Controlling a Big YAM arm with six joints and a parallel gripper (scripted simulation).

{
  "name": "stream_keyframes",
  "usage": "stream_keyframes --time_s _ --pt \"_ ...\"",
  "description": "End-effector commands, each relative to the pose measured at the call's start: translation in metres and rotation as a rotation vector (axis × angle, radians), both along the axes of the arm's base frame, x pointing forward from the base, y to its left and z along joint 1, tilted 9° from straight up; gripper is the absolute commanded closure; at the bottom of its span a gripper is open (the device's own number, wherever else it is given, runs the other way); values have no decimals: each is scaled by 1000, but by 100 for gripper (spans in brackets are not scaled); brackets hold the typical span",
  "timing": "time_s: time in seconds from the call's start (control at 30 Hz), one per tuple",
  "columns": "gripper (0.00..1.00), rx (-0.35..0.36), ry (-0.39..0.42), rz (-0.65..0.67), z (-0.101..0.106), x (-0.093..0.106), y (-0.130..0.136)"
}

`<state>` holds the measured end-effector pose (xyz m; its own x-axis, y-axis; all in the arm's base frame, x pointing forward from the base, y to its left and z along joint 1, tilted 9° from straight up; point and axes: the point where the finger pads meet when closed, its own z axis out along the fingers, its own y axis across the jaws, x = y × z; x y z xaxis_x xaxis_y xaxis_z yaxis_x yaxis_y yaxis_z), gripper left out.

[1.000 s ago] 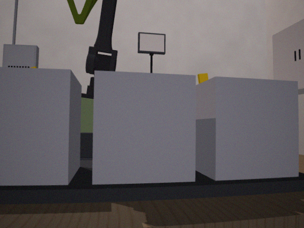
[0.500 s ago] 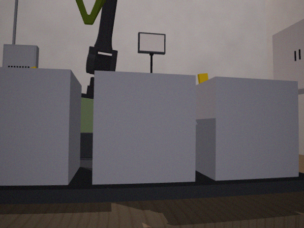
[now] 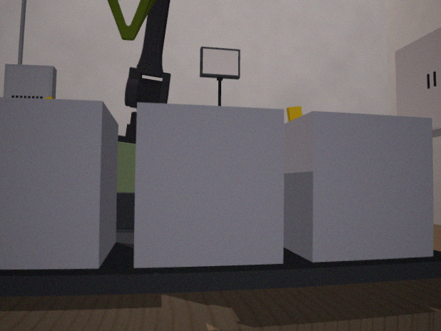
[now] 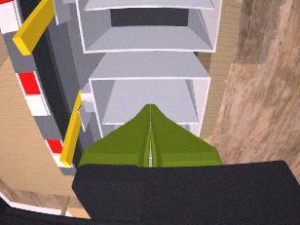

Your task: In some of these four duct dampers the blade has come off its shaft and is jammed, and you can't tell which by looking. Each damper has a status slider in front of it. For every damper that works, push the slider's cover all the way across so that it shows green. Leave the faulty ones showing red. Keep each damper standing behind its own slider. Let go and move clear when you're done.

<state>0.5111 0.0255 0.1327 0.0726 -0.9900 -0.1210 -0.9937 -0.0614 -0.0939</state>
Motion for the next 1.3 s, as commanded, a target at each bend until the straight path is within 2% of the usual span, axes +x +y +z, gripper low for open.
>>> stream_keyframes --time_s 0.0,0.1,0.13,0.23,0.43,0.6,0.67,0.73,0.87,1.0,1.1,1.27 --pt "100 2 -7 12 -5 2 4" --pt "100 2 -10 12 -3 2 4" --pt "100 2 -27 12 5 1 4" --pt "100 2 -39 11 9 -13 -1" --pt "100 2 -35 1 -3 -85 -10" --pt "100 3 -31 1 -12 -153 -13" --pt "100 3 -31 1 -12 -153 -13" --pt "100 3 -7 1 -15 -196 -15" --pt "100 3 -5 2 -20 -236 -17" --pt "100 3 -4 6 -22 -247 -16" --pt "100 1 -23 15 -15 -232 -15" --pt "100 1 -32 15 -18 -234 -14"
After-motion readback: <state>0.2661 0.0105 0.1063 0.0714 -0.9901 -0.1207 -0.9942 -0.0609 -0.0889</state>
